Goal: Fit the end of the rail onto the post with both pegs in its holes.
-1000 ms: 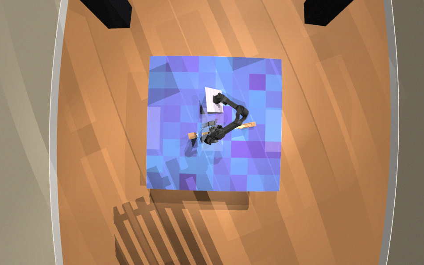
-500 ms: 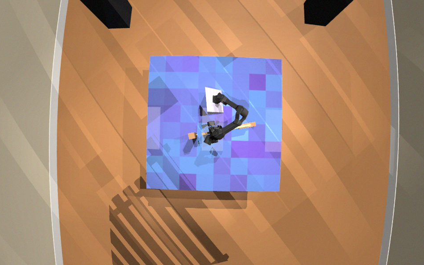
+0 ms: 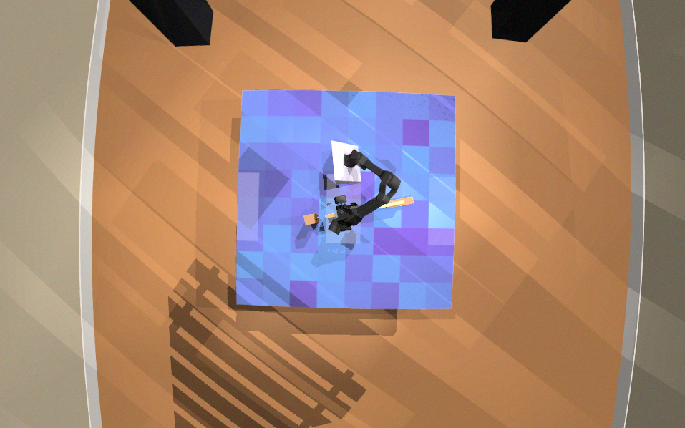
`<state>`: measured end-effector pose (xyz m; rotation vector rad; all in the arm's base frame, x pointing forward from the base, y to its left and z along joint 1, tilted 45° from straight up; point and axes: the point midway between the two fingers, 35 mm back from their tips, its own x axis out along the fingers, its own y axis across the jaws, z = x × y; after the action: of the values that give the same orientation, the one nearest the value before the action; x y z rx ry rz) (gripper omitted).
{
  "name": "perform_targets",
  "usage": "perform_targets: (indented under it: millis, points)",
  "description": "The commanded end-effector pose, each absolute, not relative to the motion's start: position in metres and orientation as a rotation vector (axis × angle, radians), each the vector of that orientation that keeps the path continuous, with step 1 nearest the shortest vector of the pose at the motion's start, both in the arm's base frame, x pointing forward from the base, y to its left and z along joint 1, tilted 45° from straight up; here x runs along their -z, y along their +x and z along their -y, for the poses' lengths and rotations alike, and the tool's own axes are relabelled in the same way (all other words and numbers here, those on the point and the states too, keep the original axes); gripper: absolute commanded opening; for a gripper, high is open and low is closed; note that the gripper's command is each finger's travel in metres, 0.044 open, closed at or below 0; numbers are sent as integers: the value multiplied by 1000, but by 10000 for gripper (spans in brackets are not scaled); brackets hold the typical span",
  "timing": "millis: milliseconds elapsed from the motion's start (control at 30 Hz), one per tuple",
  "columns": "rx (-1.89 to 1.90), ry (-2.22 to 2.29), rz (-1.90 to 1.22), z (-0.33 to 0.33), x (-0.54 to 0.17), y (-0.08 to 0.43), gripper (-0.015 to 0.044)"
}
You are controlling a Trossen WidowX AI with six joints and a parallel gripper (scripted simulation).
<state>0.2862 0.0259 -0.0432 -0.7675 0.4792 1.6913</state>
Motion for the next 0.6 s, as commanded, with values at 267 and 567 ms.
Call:
perform_targets:
  millis: [267,567]
  points:
    - [-1683,-775,-480,-22,47,287,0]
    - [-1683,-775,-480,-19,48,288,0]
